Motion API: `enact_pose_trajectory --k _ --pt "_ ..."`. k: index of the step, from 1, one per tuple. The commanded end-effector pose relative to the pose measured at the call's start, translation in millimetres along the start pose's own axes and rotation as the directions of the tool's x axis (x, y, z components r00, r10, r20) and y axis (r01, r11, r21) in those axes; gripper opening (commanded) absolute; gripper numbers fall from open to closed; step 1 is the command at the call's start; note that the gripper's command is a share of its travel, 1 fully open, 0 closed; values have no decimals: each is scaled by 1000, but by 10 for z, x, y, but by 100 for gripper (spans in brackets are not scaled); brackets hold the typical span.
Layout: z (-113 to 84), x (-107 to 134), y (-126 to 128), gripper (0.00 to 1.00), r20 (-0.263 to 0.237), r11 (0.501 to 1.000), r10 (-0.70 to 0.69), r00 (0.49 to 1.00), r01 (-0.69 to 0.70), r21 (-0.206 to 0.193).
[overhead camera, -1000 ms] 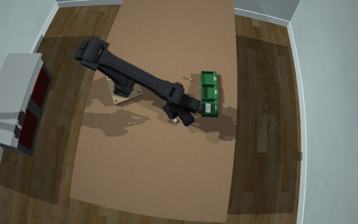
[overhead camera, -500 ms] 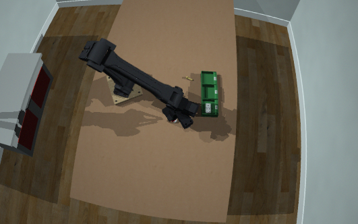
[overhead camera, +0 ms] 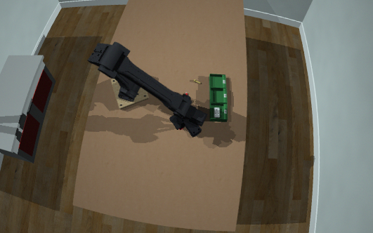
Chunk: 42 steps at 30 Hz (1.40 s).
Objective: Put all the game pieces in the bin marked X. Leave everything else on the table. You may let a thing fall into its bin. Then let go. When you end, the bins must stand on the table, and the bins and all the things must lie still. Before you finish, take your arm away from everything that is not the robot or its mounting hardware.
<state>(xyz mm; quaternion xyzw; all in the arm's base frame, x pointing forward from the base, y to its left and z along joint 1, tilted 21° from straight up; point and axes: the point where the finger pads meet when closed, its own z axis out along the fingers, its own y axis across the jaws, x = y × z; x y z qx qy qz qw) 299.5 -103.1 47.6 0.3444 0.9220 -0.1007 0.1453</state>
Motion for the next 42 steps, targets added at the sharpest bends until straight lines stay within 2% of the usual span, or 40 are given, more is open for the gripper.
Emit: enact_pose_trajectory --k 1,6,9,14,15,24,25,30,33,35,42 --pt "47 -77 -8 29 17 1000 0 1000 0 -8" --pt "81 -88 -5 29 19 1000 1 1000 -1 -8" --pt "-1 -152 45 29 37 1000 5 999 -4 -19" --pt "21 -101 -19 29 38 1000 6 999 -6 -18" --pt "-2 -146 39 10 37 1000 5 999 -4 -19" --pt "18 -99 -25 10 38 1000 6 999 -5 -18" --pt "-4 -144 34 10 37 1000 5 999 -4 -19" --pt "20 -108 -23 10 37 1000 6 999 -5 -17" --pt "-5 -144 30 10 37 1000 5 999 -4 -19" --pt "21 -97 -30 10 36 1000 5 999 -5 -16" --pt "-5 -143 27 10 37 1000 5 999 -4 -19"
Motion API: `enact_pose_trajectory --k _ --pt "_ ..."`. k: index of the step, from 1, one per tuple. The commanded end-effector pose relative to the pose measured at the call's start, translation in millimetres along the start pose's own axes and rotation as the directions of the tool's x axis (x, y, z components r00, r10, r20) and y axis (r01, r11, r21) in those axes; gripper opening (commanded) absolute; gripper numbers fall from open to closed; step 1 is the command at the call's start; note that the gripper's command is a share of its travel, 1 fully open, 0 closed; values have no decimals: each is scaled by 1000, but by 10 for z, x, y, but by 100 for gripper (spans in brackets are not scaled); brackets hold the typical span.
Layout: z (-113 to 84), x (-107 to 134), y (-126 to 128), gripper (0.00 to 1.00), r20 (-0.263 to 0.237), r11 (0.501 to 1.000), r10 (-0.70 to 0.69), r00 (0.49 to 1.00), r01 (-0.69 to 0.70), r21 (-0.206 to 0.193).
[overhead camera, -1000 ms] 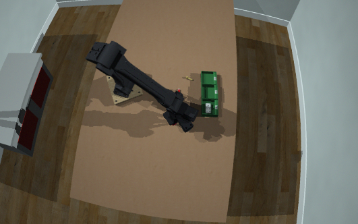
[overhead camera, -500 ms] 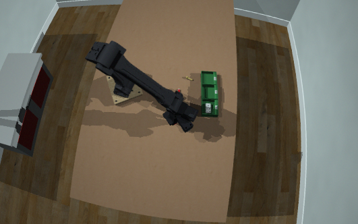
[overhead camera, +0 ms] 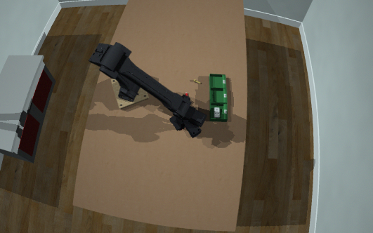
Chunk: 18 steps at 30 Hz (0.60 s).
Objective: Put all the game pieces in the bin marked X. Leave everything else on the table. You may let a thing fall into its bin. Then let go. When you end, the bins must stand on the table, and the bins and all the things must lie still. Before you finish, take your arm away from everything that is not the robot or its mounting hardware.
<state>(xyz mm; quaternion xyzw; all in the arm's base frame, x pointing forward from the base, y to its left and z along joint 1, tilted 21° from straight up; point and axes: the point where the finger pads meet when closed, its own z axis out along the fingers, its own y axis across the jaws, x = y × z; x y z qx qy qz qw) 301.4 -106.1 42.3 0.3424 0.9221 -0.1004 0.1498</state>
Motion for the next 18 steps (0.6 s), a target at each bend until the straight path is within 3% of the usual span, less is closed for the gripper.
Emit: enact_pose_trajectory --k 1,4,8,18 --pt "-66 -129 32 10 28 1000 7 1000 -7 -14" --pt "-67 -129 31 10 28 1000 7 1000 -7 -14" --pt "-310 -223 95 10 51 999 14 999 -12 -30" --pt "-600 -227 90 10 55 999 15 998 -13 -31"
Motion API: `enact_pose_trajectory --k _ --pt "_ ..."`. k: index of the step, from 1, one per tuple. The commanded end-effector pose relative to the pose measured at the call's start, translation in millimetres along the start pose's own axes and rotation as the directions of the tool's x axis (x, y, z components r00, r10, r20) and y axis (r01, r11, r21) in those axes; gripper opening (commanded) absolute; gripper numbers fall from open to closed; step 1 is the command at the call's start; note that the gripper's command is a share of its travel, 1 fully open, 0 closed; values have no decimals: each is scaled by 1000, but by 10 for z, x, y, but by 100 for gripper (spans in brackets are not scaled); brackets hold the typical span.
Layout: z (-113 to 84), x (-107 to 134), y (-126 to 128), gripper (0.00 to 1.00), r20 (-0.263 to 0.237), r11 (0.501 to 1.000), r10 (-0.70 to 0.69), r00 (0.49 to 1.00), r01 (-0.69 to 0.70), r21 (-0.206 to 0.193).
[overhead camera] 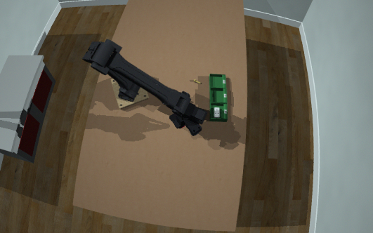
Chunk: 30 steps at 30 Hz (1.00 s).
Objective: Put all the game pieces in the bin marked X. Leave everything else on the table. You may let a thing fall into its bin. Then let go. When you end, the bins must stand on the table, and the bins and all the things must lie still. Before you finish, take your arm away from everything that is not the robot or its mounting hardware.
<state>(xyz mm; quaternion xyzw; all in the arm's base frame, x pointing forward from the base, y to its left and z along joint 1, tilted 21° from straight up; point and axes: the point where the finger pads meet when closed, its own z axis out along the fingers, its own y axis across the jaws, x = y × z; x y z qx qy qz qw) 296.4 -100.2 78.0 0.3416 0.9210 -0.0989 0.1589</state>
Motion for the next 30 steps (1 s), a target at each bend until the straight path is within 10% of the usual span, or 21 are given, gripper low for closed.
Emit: enact_pose_trajectory --k 1,30 --pt "-271 -180 111 10 39 1000 13 999 -12 -22" --pt "-293 48 46 10 -8 1000 -1 1000 1 3"
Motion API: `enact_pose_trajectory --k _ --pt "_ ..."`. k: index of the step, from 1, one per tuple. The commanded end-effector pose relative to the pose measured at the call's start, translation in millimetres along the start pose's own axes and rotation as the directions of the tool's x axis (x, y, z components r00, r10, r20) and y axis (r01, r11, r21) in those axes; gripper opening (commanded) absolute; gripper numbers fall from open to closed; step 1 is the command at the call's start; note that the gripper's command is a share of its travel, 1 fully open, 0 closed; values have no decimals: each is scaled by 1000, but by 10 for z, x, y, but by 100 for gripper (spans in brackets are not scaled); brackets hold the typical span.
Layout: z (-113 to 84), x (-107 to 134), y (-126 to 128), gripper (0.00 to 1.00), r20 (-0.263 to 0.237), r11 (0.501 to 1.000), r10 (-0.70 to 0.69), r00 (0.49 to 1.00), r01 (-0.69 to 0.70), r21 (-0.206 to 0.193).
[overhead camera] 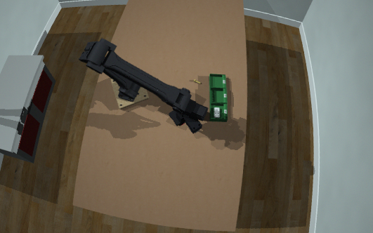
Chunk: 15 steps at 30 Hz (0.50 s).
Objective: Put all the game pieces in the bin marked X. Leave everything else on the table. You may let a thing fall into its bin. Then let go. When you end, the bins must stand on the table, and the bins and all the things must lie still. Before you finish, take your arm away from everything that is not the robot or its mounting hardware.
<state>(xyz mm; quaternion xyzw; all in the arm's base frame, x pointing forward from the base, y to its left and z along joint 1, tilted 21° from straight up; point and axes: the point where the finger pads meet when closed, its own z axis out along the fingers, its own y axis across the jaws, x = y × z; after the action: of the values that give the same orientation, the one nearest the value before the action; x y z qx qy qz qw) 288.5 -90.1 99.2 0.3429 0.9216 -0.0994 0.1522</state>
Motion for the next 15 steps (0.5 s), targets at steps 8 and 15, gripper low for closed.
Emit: enact_pose_trajectory --k 8,15 --pt "-52 8 41 10 5 1000 -1 1000 1 -3" --pt "-48 17 39 10 4 1000 -2 1000 2 -2"
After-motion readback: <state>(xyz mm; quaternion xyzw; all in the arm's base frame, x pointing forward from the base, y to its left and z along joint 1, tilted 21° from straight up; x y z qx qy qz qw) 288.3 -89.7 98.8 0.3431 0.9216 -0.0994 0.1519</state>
